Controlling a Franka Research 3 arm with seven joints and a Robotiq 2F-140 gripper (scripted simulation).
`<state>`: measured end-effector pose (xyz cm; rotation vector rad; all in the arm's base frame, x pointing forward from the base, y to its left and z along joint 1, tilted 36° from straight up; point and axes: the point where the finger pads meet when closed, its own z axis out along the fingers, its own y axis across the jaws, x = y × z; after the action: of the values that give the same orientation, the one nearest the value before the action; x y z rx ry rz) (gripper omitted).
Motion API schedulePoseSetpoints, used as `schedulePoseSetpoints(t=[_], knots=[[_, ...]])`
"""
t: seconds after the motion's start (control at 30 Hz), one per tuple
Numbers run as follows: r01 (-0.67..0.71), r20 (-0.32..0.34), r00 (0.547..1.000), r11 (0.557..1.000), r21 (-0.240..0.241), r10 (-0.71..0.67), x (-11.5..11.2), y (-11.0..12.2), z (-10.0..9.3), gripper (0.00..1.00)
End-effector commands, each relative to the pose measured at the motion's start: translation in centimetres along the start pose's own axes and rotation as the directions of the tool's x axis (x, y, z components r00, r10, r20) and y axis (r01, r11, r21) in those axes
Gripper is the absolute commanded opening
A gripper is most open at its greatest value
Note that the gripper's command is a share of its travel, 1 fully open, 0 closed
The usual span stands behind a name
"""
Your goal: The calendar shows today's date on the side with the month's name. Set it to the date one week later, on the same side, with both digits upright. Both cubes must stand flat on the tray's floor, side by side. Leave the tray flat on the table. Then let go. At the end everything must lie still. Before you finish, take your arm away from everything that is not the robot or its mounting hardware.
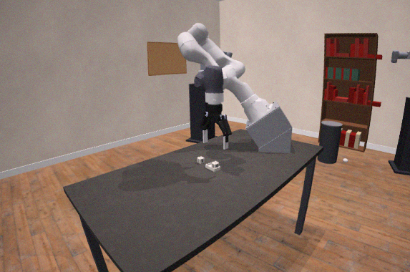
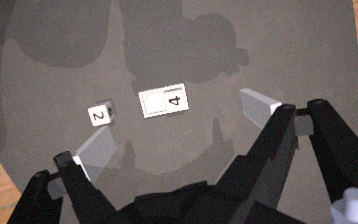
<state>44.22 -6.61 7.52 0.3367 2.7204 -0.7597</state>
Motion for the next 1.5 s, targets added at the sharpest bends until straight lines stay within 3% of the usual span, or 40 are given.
schedulePoseSetpoints(t=[0.0, 0.33, 0.9, 1.4, 1.47], knots=[[0.173, -0.008, 0.985, 0.985, -0.005, -0.173, 0.0, -0.3, 0.1, 1.00], [0.287, -0.009, 0.958, 0.958, -0.011, -0.287, 0.1, -0.5, 0.2, 1.00], [0.524, -0.005, 0.851, 0.851, -0.023, -0.525, 0.2, -0.9, 0.3, 1.00], [0.722, 0.004, 0.692, 0.691, -0.031, -0.722, 0.3, -1.4, 0.4, 1.00], [0.722, 0.004, 0.692, 0.691, -0.031, -0.722, 0.3, -1.4, 0.4, 1.00]])
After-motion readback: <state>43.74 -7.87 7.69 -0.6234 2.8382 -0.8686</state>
